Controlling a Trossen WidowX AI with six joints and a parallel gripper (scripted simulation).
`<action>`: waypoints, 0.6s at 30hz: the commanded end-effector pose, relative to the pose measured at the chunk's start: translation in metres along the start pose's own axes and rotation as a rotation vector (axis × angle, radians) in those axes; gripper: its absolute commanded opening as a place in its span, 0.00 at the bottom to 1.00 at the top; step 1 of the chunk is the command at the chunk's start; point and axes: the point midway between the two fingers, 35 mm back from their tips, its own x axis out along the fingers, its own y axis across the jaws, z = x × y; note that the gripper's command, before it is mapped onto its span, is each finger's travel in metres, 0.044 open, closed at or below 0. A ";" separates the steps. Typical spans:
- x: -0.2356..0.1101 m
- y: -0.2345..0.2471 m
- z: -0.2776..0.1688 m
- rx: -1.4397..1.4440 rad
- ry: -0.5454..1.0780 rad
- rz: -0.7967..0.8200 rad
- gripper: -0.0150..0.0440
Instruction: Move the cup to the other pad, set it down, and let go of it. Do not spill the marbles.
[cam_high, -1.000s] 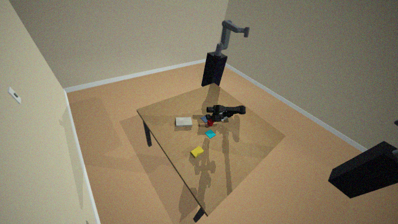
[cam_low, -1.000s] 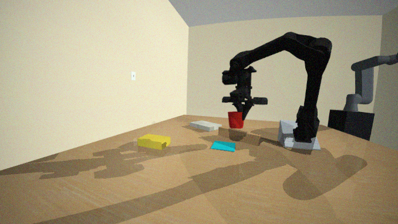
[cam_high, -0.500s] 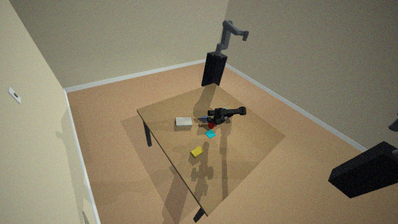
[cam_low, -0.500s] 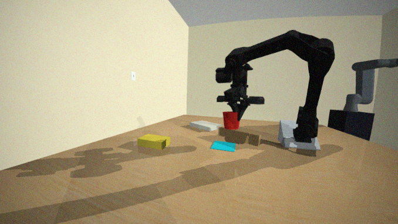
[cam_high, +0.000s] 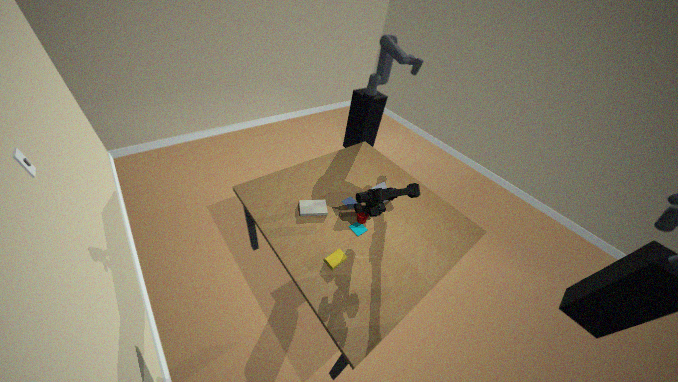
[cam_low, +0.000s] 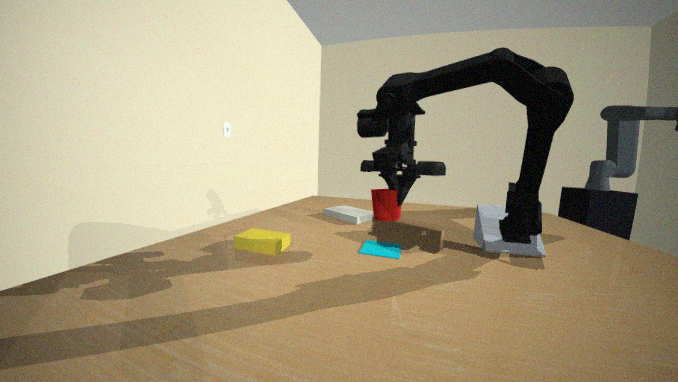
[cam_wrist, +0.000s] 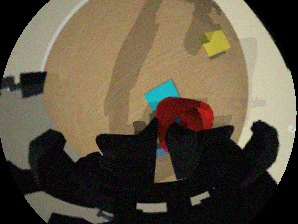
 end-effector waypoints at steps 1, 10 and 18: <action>-0.002 0.000 0.006 0.001 -0.005 -0.003 0.25; 0.007 -0.001 0.006 0.001 -0.005 -0.003 0.25; 0.016 -0.001 0.006 0.001 -0.005 -0.003 0.25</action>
